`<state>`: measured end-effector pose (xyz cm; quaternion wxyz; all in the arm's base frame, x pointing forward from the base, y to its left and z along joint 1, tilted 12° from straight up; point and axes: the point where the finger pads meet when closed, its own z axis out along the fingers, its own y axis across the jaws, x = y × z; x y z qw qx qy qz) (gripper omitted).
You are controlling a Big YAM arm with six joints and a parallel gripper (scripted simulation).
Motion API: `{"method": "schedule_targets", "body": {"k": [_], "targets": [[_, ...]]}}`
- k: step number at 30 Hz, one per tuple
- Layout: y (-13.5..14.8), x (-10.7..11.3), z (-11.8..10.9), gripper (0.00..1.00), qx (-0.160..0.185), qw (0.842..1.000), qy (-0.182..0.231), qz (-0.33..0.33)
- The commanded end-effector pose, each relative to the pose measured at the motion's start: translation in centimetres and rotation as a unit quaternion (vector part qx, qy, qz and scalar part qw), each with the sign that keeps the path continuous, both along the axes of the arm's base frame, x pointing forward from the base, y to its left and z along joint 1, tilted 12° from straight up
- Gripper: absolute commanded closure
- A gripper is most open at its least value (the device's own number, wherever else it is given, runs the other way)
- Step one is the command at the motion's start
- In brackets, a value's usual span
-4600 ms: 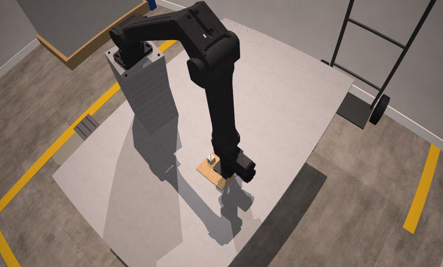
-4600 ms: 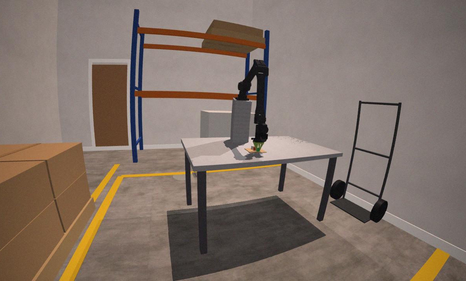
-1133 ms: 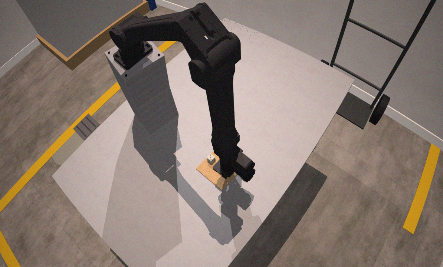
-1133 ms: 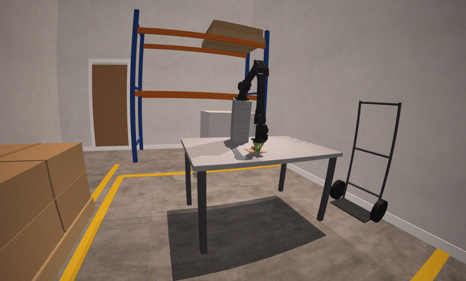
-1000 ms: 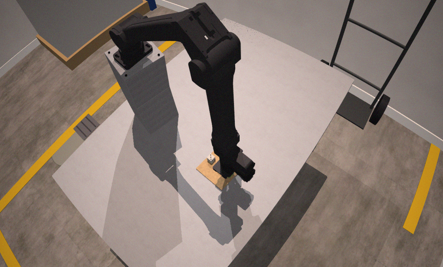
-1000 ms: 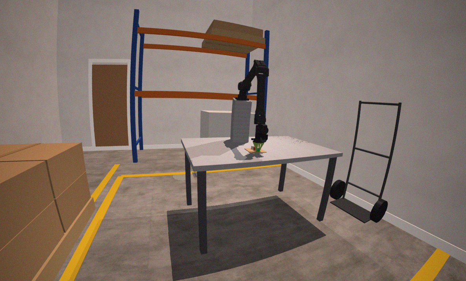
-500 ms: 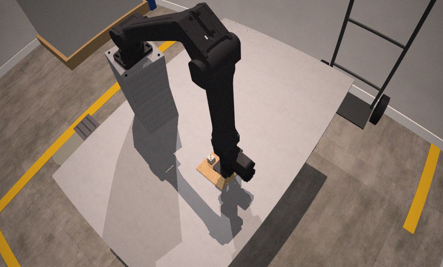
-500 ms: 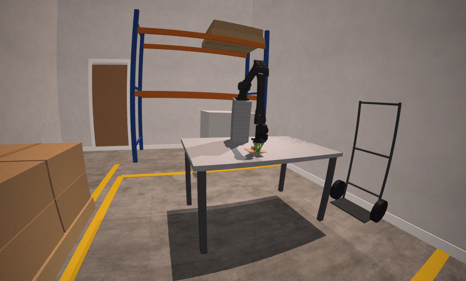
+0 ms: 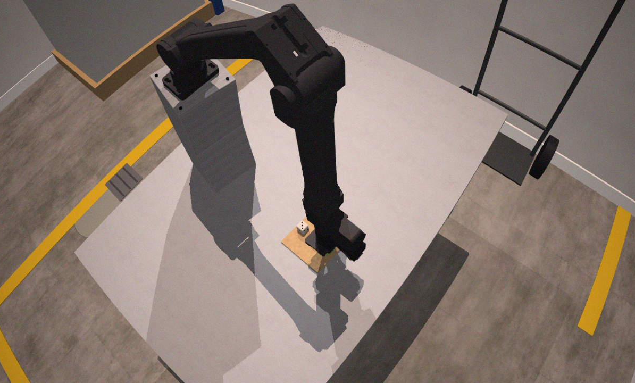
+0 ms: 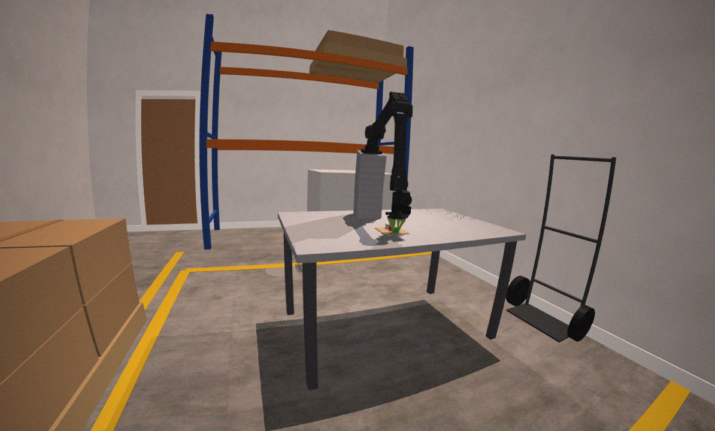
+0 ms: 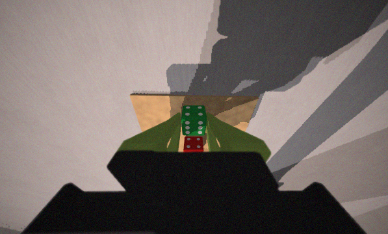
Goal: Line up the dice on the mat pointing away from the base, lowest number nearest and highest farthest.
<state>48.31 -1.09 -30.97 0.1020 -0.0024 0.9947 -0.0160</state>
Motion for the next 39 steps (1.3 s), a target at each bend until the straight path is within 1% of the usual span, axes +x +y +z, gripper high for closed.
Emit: {"method": "schedule_targets", "body": {"k": [1,3,4,15,17,19,23,27,29,35,39], "targets": [[0.3,0.0,-0.5,0.64,0.001,1.0,-0.002,0.0],[0.3,0.0,-0.5,0.64,0.001,1.0,-0.002,0.0],[0.3,0.0,-0.5,0.61,0.001,1.0,-0.002,0.0],[0.3,0.0,-0.5,0.61,0.001,1.0,-0.002,0.0],[0.3,-0.3,-0.5,0.61,0.001,1.0,0.001,0.0],[0.3,1.0,1.6,0.61,0.001,1.0,-0.014,0.0],[0.5,0.5,2.7,0.61,0.001,1.0,-0.009,0.0],[0.6,0.0,4.6,0.61,0.001,1.0,-0.009,0.0],[0.6,0.0,4.6,0.61,0.001,1.0,-0.009,0.0],[0.7,-0.7,7.7,0.61,0.001,1.0,-0.009,0.0],[0.7,-1.1,9.2,0.61,0.001,1.0,-0.009,0.0]]}}
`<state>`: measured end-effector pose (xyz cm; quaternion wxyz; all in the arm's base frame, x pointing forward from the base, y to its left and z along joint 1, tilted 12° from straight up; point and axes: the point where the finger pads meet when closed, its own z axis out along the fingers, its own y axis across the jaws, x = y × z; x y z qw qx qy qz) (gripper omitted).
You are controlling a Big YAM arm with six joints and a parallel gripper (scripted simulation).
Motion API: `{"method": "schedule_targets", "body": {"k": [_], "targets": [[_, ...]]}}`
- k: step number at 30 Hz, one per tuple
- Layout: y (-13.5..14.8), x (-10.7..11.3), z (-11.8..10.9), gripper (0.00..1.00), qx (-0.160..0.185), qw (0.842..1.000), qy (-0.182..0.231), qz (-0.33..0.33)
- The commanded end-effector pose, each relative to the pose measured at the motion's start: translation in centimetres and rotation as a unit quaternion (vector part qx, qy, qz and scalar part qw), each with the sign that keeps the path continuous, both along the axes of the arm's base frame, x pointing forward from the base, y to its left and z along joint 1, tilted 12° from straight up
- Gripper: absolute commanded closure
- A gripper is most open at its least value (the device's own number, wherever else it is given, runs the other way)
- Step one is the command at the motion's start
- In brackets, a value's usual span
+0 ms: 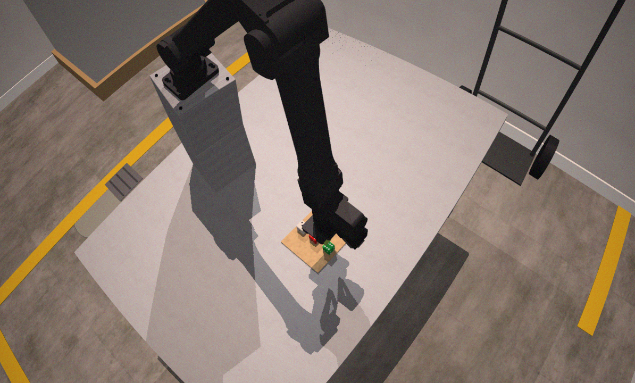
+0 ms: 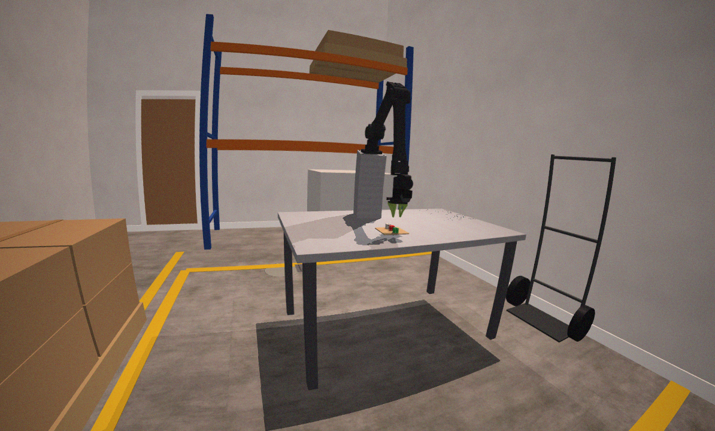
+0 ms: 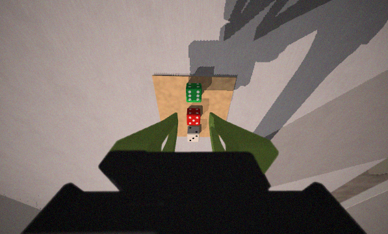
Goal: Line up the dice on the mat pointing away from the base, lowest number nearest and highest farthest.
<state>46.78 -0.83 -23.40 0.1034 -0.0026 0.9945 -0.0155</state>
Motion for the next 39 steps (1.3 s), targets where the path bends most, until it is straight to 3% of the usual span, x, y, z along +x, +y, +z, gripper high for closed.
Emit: {"method": "schedule_targets", "body": {"k": [1,3,5,9,10,30,39], "targets": [[0.4,0.4,1.9,0.61,0.0,1.0,-0.007,-0.001],[0.4,0.3,2.2,0.61,0.0,1.0,-0.007,-0.001],[0.4,-1.2,0.6,0.61,0.0,1.0,0.013,0.0],[0.4,-0.5,0.7,0.61,0.0,1.0,0.005,0.0],[0.4,-0.3,0.8,0.0,0.0,1.0,0.004,0.0],[0.4,-0.3,0.8,0.0,0.0,1.0,0.004,0.0],[0.5,-0.2,4.4,0.0,0.0,1.0,-0.008,0.0]]}}
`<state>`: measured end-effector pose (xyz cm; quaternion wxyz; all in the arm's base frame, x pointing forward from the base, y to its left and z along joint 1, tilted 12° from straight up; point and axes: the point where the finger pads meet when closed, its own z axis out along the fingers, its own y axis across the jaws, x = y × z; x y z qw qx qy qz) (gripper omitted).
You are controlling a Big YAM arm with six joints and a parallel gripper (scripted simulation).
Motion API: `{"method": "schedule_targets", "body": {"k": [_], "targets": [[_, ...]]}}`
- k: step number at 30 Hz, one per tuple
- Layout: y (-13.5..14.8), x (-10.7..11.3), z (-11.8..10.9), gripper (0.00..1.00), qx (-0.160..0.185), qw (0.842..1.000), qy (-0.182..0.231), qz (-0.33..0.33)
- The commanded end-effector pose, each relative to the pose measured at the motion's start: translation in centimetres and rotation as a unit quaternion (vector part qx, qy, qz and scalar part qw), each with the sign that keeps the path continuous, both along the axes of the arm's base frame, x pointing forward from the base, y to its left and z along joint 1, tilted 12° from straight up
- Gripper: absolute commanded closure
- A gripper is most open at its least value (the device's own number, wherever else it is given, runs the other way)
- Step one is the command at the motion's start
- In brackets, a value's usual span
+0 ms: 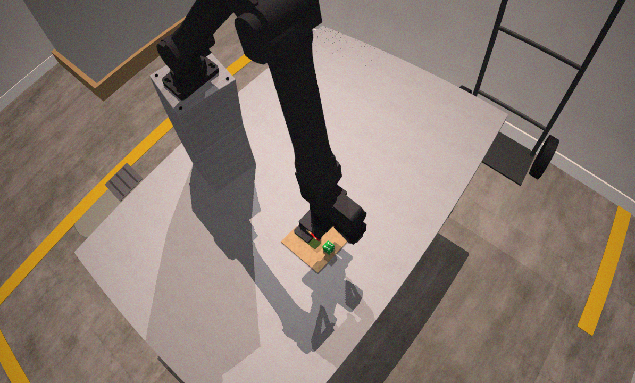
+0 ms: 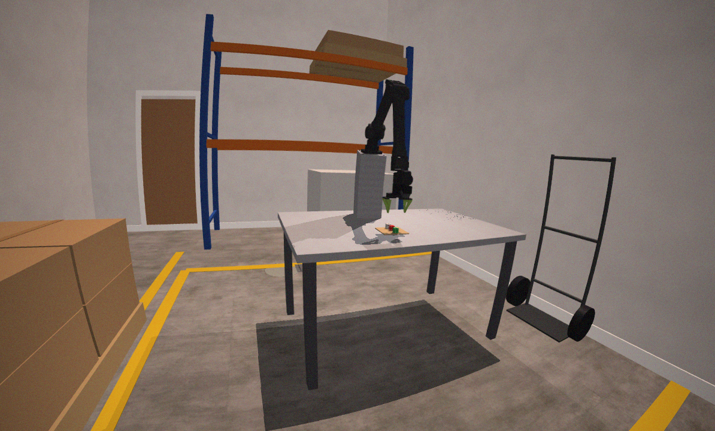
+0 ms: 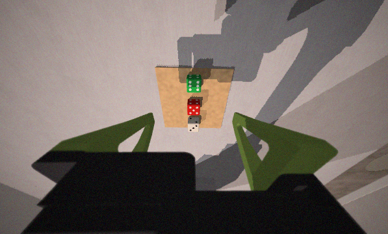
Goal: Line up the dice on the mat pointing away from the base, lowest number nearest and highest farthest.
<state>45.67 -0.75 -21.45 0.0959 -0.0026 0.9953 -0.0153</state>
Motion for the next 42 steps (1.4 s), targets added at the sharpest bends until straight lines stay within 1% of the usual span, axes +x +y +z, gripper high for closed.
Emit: {"method": "schedule_targets", "body": {"k": [1,2,3,12,17,19,20,22,25,26,42], "targets": [[0.4,0.9,2.4,0.0,0.0,1.0,-0.015,0.0],[0.4,0.9,2.4,0.0,0.0,1.0,-0.015,0.0],[0.3,1.1,3.0,0.0,0.0,1.0,-0.017,-0.001],[0.5,-0.3,7.8,0.0,-0.001,1.0,-0.015,-0.002],[0.6,-0.7,9.4,0.0,0.0,1.0,-0.015,0.0],[0.6,-0.7,9.4,0.0,0.0,1.0,-0.015,0.0],[0.5,-1.6,7.9,0.0,-0.001,1.0,0.003,-0.001],[0.5,-1.8,8.0,0.0,-0.001,1.0,0.004,-0.002],[0.5,-0.5,8.4,0.0,0.0,1.0,-0.01,-0.002],[0.5,-0.5,8.5,0.0,0.0,1.0,-0.011,-0.002],[0.5,-0.5,8.5,0.0,0.0,1.0,-0.011,-0.001]]}}
